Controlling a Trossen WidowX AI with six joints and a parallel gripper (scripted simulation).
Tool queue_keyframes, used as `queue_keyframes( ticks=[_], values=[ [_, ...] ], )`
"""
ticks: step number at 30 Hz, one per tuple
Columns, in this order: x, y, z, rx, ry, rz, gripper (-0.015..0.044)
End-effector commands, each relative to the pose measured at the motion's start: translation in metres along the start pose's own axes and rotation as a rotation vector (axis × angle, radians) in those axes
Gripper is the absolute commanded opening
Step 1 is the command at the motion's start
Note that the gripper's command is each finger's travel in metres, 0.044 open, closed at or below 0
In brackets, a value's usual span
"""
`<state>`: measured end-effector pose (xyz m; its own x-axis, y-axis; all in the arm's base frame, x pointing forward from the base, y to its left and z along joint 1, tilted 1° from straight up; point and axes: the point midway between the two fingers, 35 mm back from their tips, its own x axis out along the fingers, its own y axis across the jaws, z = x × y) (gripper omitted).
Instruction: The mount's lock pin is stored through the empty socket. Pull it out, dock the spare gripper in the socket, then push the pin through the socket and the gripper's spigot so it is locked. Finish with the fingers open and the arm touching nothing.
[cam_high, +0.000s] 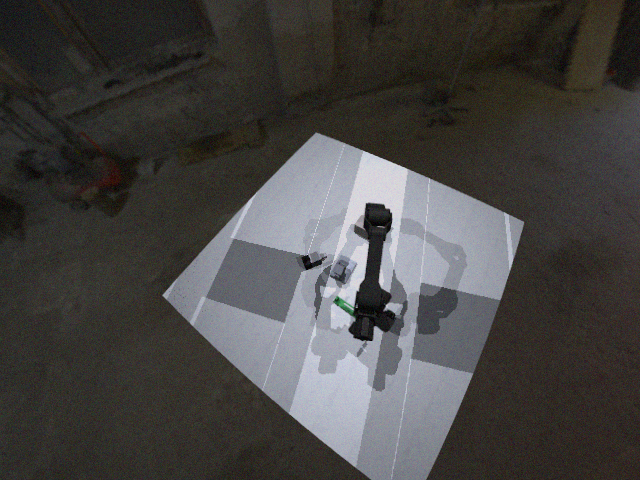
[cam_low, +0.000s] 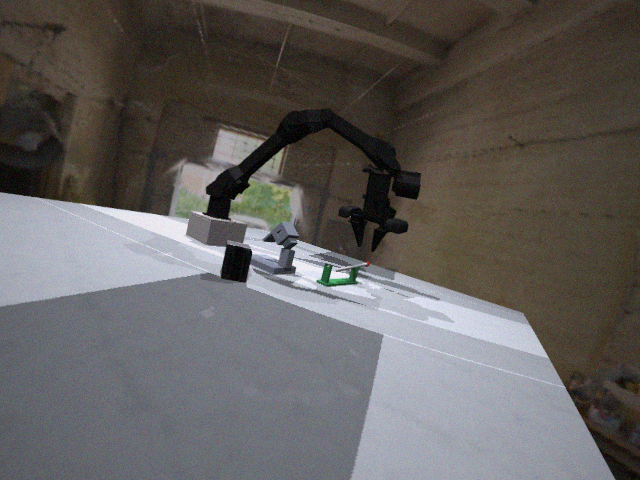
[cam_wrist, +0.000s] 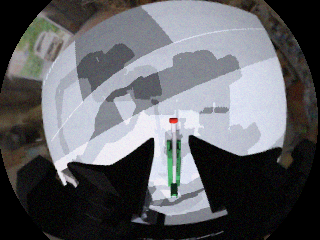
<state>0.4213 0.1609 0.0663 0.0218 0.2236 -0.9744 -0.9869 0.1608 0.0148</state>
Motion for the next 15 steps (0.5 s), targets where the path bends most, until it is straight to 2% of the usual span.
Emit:
queue_keyframes(
  ticks=[1,5,7,11,15],
  values=[
    [0.0,0.0,0.0,0.0,0.0,0.0,0.0226],
    [0.0,0.0,0.0,0.0,0.0,0.0,0.0331],
    [-0.009,-0.001,-0.006,-0.001,0.013,-0.009,0.0279],
    [-0.06,-0.001,-0.042,-0.006,0.094,-0.052,0.018],
    [-0.069,0.0,-0.048,-0.007,0.108,-0.058,0.018]
  ],
)
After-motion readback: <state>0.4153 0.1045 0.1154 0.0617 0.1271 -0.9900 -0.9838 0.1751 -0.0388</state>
